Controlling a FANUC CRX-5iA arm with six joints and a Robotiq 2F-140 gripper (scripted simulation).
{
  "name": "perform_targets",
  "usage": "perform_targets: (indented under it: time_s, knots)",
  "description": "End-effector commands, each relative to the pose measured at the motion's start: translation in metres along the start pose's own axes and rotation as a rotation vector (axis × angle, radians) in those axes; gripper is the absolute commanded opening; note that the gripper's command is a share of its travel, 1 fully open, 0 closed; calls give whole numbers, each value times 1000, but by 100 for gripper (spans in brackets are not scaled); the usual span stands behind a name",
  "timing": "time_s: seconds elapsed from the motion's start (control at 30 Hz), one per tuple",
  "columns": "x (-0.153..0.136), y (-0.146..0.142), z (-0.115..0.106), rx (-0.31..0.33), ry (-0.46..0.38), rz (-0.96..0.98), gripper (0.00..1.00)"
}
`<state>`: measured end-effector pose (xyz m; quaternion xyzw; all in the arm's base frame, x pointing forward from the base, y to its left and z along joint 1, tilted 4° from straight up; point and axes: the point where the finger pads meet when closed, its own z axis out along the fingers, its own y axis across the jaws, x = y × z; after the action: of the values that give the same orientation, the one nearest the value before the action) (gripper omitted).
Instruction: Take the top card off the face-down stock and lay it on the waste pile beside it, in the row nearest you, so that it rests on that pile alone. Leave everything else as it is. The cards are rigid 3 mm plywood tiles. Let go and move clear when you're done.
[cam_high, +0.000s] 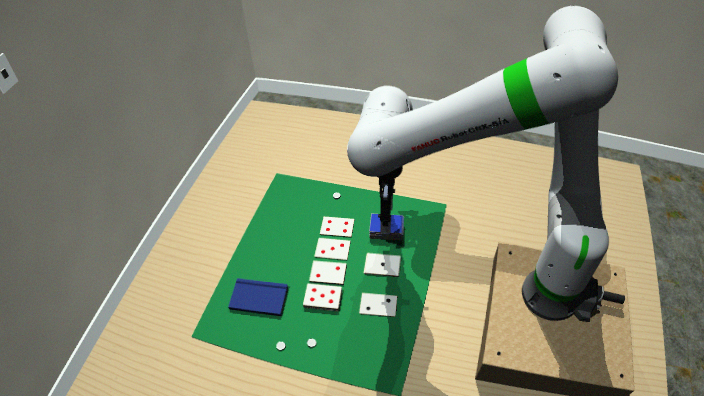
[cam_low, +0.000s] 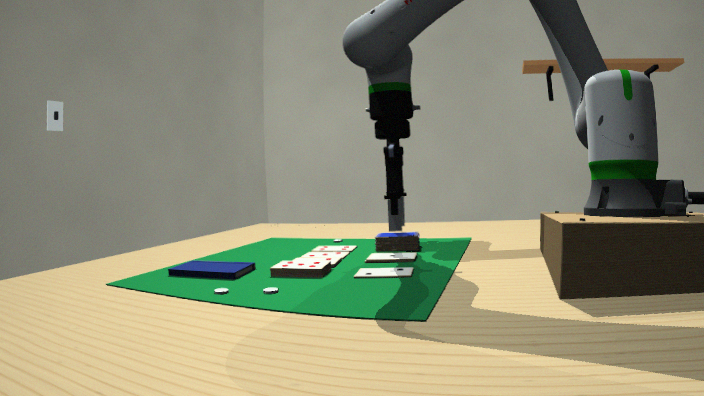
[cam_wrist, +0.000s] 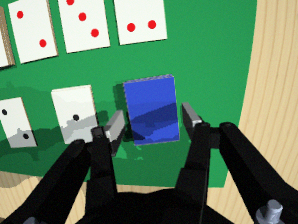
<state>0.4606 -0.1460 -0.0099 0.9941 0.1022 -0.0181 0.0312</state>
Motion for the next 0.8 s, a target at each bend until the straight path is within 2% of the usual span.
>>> perform_targets:
  time_s: [0.0,0.77]
  knots:
    - [0,0,0,0,0,0,50]
    - [0,0,9,0,0,0,50]
